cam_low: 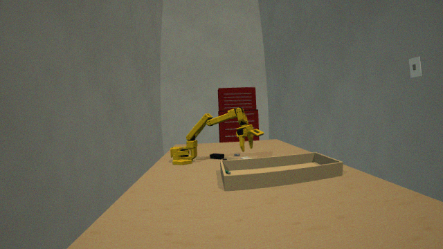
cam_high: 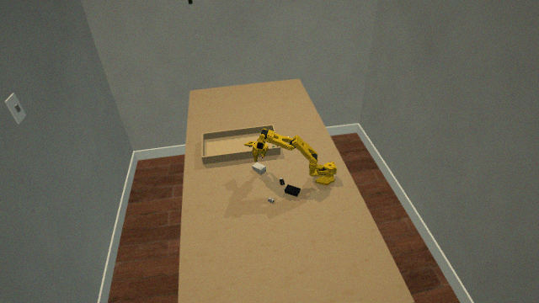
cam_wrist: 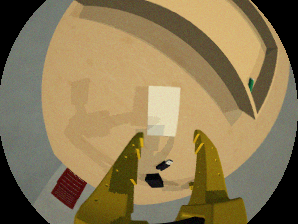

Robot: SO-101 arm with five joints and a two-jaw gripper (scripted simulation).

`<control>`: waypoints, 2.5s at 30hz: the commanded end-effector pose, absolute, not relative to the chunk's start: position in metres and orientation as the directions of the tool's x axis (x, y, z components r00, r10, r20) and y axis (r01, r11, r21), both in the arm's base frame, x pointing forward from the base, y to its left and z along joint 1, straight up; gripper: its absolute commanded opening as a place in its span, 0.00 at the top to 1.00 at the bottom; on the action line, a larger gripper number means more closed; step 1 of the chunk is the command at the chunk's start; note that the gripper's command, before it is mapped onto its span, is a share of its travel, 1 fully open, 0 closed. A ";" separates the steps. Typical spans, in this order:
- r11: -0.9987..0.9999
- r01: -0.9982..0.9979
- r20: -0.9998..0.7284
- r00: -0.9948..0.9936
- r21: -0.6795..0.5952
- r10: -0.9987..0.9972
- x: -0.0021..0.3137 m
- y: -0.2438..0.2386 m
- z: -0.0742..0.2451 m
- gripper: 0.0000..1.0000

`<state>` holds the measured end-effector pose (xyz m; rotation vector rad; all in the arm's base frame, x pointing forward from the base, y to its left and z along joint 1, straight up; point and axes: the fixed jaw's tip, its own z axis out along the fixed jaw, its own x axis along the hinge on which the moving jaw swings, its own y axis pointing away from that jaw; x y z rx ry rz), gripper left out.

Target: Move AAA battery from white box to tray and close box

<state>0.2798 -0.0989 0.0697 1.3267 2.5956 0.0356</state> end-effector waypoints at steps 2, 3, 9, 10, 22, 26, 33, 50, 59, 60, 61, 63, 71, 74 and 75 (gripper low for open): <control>0.600 0.782 -0.253 -0.554 0.167 0.793 0.285 -0.099 0.089 0.72; 0.600 0.782 -0.253 -0.554 0.167 0.793 0.285 -0.099 0.089 0.72; 0.600 0.782 -0.254 -0.554 0.168 0.793 0.285 -0.098 0.089 0.72; 0.601 0.782 -0.255 -0.554 0.169 0.793 0.286 -0.098 0.089 0.72; 0.601 0.780 -0.256 -0.554 0.171 0.792 0.287 -0.097 0.089 0.72; 0.603 0.779 -0.257 -0.555 0.171 0.791 0.287 -0.097 0.089 0.72; 0.611 0.773 -0.261 -0.562 0.170 0.785 0.288 -0.097 0.089 0.72; 0.626 0.761 -0.268 -0.575 0.169 0.773 0.289 -0.096 0.089 0.72; 0.626 0.761 -0.268 -0.575 0.169 0.773 0.289 -0.096 0.089 0.72; 0.626 0.761 -0.268 -0.575 0.169 0.773 0.289 -0.096 0.089 0.72; 0.626 0.761 -0.268 -0.575 0.169 0.773 0.289 -0.096 0.089 0.72; 0.626 0.761 -0.268 -0.575 0.169 0.773 0.289 -0.096 0.089 0.72; 0.626 0.761 -0.268 -0.575 0.169 0.773 0.289 -0.096 0.089 0.72; 0.626 0.761 -0.269 -0.575 0.169 0.772 0.289 -0.096 0.089 0.72; 0.626 0.761 -0.269 -0.575 0.170 0.772 0.289 -0.096 0.088 0.72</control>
